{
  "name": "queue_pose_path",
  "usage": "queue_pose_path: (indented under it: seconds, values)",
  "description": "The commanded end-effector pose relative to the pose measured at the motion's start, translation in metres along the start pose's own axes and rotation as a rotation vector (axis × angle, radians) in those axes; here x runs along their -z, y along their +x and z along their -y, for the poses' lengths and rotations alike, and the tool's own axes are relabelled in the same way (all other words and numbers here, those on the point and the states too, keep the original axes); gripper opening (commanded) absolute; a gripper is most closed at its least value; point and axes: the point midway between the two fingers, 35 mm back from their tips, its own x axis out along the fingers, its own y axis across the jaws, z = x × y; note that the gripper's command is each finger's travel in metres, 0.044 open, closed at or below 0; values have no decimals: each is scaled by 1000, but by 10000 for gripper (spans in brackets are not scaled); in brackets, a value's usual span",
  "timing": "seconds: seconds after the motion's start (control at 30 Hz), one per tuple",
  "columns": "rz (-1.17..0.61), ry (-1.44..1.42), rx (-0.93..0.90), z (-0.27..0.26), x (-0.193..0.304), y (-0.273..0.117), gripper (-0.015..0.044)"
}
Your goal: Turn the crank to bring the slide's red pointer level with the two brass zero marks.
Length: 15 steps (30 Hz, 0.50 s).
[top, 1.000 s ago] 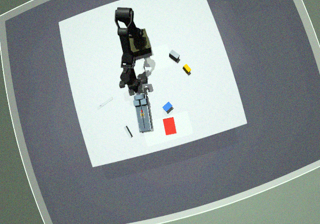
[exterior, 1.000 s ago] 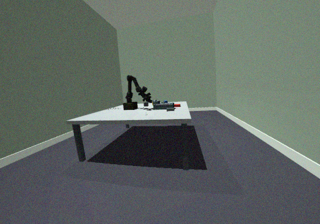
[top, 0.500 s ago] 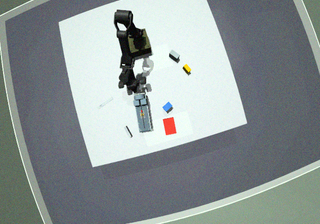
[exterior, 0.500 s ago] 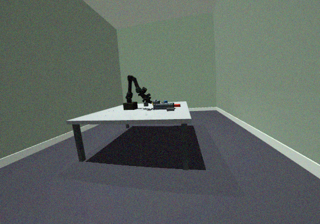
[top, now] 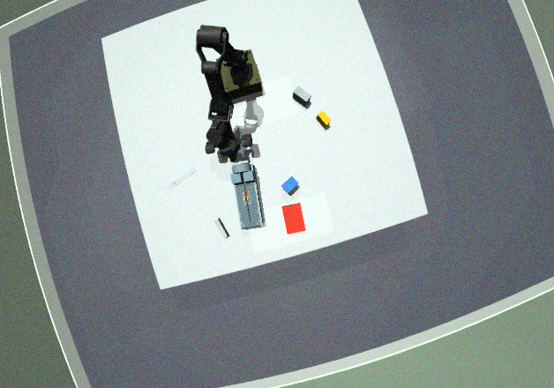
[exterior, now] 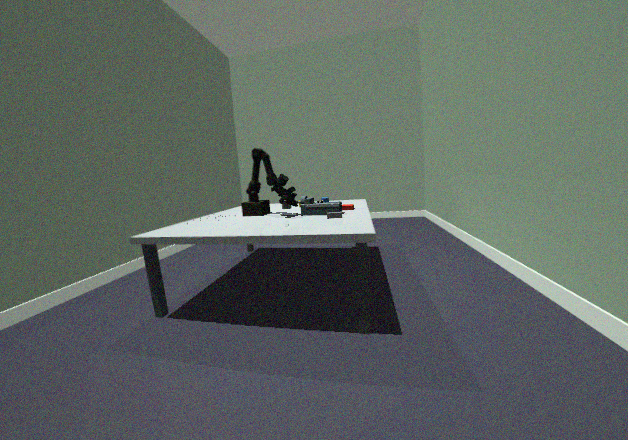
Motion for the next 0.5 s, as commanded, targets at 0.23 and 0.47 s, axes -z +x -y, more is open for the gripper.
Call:
queue_pose_path:
  seconds: [0.23, 0.47]
  values:
    - [-8, 0, 3, -6, 13, 13, 0]
    - [-8, 0, 3, -12, 17, 17, 0]
